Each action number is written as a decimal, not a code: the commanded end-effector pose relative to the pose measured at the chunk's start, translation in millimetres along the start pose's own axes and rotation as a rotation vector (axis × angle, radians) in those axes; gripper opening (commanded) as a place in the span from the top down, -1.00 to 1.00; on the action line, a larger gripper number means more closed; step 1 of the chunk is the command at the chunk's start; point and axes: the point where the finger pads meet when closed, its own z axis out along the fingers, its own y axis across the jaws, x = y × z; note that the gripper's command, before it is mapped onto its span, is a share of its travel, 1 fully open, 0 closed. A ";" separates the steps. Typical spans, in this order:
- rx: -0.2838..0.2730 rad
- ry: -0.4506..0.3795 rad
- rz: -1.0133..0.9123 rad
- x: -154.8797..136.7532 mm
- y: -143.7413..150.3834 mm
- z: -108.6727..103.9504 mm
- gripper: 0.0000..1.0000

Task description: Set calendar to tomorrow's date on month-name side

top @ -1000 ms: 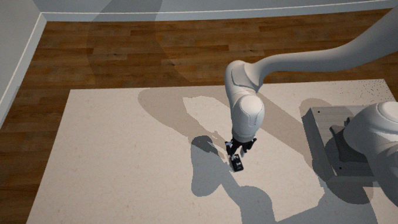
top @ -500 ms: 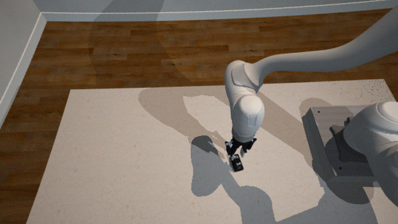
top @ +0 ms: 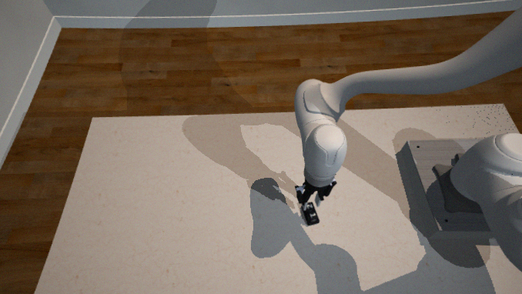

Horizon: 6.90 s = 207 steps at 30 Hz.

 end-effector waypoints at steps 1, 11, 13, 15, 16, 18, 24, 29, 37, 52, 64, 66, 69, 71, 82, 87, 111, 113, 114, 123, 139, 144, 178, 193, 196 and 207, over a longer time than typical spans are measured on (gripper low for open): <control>0.003 0.000 0.000 0.8 -1.8 2.1 0.44; 0.003 0.000 0.000 0.9 -2.2 2.1 0.44; 0.003 0.000 0.000 0.9 -2.2 2.1 0.44; 0.003 0.000 0.000 0.9 -2.2 2.1 0.44; 0.003 0.000 0.000 0.9 -2.2 2.1 0.44; 0.003 0.000 0.000 0.9 -2.2 2.1 0.44; 0.003 0.000 0.000 0.9 -2.2 2.1 0.44; 0.003 0.000 0.000 0.9 -2.2 2.1 0.44; 0.003 0.000 0.000 0.9 -2.2 2.1 0.44; 0.003 0.000 0.000 0.9 -2.2 4.7 0.44; 0.003 0.000 0.000 0.9 -2.3 20.0 0.44; 0.003 0.000 0.000 0.9 -2.3 23.2 0.44; 0.003 0.000 0.000 0.9 -2.3 27.1 0.44; 0.003 0.000 0.000 0.9 -2.3 28.9 0.44; 0.003 0.000 0.000 0.9 -2.3 30.5 0.44; 0.003 0.000 0.000 0.9 -2.3 30.5 0.44; 0.003 0.000 0.000 0.9 -2.3 30.5 0.44; 0.003 0.000 0.000 0.9 -2.3 30.5 0.44; 0.003 0.000 0.000 0.9 -2.3 30.5 0.68; 0.003 0.000 0.000 0.9 -2.3 30.5 0.68; 0.003 0.000 0.000 0.9 -2.3 30.5 0.68; 0.003 0.000 0.000 0.9 -2.3 30.5 0.68; 0.003 0.000 0.000 0.9 -2.0 -69.5 0.68; 0.003 0.000 0.000 0.9 -2.0 -69.5 0.68; 0.003 0.000 0.000 0.9 -2.0 -69.5 0.68; 0.003 0.000 0.000 0.9 -2.0 -69.5 0.68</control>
